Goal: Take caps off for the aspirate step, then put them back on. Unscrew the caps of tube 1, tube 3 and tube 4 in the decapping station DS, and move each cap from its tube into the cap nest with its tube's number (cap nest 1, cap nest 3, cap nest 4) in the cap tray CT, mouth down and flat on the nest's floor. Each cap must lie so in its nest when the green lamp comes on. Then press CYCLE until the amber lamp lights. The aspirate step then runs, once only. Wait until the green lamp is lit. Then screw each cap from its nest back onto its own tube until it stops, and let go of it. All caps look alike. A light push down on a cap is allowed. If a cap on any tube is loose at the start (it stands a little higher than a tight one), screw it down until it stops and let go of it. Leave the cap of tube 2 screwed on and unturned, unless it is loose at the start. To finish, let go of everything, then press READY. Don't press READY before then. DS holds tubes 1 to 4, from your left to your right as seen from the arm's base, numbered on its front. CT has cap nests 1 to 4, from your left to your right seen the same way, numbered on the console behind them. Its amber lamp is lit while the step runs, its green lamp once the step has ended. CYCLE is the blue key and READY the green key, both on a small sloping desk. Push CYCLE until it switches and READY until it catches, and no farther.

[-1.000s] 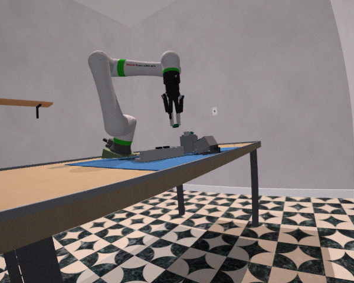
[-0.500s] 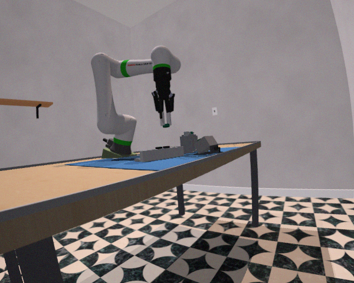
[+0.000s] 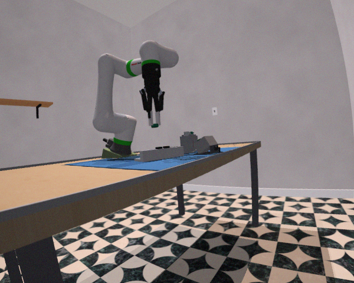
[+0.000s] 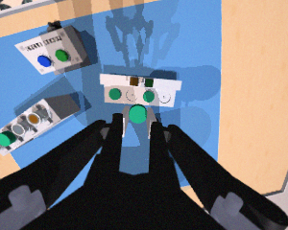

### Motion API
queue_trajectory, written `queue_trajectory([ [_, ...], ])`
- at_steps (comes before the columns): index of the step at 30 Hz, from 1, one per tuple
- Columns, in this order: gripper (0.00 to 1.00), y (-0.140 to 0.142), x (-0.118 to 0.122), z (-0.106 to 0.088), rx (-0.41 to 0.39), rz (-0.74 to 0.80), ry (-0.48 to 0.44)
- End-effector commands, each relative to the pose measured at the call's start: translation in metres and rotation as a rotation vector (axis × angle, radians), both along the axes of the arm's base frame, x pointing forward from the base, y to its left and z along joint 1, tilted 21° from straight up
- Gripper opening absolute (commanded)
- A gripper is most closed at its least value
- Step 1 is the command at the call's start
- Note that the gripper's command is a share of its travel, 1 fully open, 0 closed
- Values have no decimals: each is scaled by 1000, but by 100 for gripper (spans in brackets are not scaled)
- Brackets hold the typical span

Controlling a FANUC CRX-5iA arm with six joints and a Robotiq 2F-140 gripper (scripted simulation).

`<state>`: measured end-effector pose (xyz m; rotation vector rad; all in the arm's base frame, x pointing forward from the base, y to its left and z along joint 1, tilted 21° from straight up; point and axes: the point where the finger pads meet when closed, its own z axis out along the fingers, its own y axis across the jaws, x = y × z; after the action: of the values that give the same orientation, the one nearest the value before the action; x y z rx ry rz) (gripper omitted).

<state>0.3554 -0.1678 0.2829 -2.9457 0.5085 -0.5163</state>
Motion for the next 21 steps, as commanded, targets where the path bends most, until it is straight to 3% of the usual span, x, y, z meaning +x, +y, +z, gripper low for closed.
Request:
queue_trajectory([
  [1, 0, -32, -4, -4, 12, 9, 2],
  [10, 0, -81, -11, -10, 12, 9, 2],
  [21, 0, -83, -9, -15, 12, 9, 2],
])
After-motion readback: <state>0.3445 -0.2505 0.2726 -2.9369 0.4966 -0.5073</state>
